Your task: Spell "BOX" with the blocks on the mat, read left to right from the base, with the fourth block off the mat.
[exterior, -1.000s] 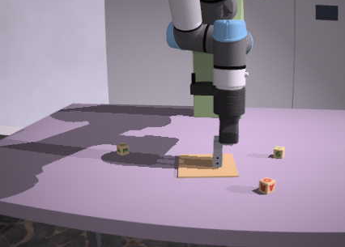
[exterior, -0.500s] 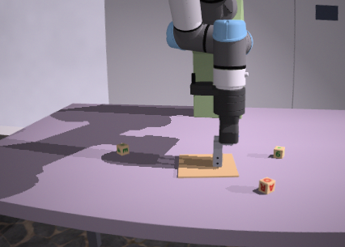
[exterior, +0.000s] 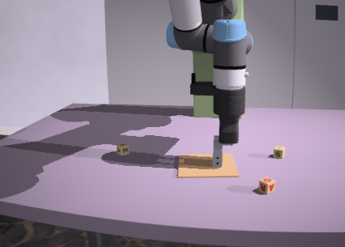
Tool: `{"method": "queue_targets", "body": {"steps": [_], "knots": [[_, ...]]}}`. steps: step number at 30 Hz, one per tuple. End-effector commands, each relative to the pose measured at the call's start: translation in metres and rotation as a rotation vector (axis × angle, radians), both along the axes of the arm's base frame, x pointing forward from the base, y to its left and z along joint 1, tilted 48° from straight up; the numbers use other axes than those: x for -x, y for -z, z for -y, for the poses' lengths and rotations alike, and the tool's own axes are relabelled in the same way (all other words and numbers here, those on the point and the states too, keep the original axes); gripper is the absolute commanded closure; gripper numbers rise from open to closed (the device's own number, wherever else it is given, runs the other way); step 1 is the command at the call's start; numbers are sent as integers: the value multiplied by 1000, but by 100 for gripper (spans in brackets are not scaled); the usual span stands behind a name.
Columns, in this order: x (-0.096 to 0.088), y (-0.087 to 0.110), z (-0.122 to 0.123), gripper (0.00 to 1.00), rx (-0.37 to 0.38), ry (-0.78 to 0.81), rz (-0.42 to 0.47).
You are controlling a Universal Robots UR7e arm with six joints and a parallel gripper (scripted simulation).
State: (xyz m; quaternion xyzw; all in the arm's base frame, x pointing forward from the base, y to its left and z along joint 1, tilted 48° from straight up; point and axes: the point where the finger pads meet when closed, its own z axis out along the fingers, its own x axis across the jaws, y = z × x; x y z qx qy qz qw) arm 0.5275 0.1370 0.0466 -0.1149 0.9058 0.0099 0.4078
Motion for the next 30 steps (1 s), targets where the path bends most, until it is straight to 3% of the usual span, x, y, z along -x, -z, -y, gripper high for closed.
{"method": "queue_targets", "body": {"steps": [1, 11, 30], "knots": [[1, -2, 0, 51, 0, 0, 1], [12, -12, 2, 51, 0, 0, 1], [56, -51, 8, 51, 0, 0, 1]]}}
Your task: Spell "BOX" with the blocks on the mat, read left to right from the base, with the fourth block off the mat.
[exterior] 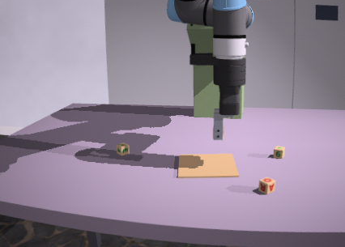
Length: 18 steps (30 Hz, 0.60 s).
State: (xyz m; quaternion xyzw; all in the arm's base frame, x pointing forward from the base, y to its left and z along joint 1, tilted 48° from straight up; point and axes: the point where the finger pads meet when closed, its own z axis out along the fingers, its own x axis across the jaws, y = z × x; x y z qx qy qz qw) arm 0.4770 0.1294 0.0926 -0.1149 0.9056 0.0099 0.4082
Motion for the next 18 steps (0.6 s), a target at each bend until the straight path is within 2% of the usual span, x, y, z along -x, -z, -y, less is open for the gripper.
{"method": "queue_targets", "body": {"steps": [1, 9, 18], "knots": [[8, -7, 1, 51, 0, 0, 0], [20, -18, 3, 51, 0, 0, 0], [23, -21, 3, 51, 0, 0, 0]]}}
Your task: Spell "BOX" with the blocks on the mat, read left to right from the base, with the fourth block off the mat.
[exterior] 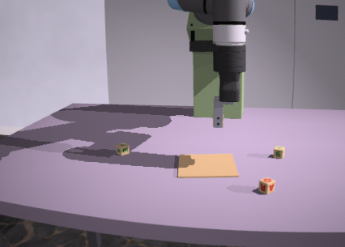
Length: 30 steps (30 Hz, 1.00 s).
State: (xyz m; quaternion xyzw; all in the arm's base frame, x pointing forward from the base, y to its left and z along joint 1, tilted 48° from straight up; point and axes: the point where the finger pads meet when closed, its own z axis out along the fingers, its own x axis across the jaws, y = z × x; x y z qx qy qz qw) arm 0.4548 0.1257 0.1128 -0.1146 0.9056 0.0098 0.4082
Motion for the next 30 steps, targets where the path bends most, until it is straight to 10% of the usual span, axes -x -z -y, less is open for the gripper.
{"method": "queue_targets", "body": {"steps": [1, 18, 30], "knots": [[1, -1, 0, 51, 0, -1, 0], [1, -1, 0, 51, -12, 10, -2], [1, 0, 1, 51, -152, 136, -23]]}}
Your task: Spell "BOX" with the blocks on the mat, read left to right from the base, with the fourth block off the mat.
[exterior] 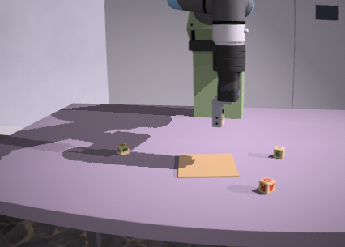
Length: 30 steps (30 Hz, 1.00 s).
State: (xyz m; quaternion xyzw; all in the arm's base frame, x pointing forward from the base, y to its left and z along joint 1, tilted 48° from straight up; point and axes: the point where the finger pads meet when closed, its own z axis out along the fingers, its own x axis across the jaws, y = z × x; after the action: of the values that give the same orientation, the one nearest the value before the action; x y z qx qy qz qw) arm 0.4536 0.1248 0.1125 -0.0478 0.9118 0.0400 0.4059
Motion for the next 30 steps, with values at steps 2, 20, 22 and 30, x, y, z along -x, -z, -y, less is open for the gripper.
{"method": "queue_targets", "body": {"steps": [2, 20, 22, 30], "knots": [[0, 0, 0, 51, -65, 58, -9], [1, 1, -2, 51, -463, 419, -69], [2, 1, -2, 51, -509, 460, -76], [2, 0, -6, 51, -695, 629, -104]]}}
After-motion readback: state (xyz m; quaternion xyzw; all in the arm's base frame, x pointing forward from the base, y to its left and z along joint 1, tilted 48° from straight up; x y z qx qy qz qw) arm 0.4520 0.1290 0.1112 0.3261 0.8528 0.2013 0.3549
